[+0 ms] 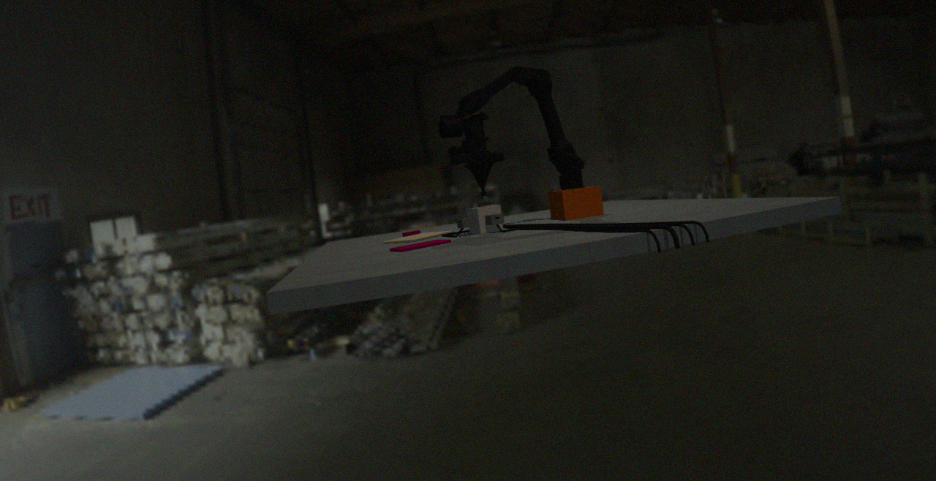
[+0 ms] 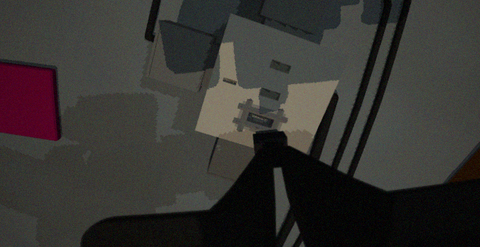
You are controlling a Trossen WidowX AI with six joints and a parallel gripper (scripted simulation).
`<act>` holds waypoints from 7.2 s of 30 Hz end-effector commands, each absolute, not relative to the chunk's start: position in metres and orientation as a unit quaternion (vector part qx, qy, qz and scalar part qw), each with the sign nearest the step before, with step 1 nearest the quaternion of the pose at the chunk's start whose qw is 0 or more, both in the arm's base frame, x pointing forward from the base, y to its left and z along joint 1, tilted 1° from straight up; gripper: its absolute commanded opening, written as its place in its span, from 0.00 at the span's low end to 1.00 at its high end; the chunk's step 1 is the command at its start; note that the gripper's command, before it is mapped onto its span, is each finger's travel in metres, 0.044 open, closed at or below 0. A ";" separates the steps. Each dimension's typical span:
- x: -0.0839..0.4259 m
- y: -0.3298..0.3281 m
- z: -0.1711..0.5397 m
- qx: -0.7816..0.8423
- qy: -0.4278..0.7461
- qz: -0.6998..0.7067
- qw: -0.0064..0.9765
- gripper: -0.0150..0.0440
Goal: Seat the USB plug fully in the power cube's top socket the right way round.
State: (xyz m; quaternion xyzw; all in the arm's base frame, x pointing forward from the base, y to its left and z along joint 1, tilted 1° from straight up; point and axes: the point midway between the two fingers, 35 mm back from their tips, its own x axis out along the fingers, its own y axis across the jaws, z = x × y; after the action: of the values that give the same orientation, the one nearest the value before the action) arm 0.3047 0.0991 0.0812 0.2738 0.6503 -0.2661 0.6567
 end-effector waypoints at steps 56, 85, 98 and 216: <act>0.305 0.099 0.081 -0.269 0.648 0.270 0.659 0.25; 0.305 0.099 0.081 -0.494 0.502 0.491 0.512 0.25; 0.305 0.099 0.081 -0.574 0.412 0.569 0.421 0.25; 0.302 0.104 0.069 -0.566 0.384 0.598 0.418 0.25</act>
State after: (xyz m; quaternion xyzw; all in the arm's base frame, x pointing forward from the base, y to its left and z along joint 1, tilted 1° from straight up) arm 0.3021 0.1032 0.0697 -0.5662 0.3875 0.5956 0.4177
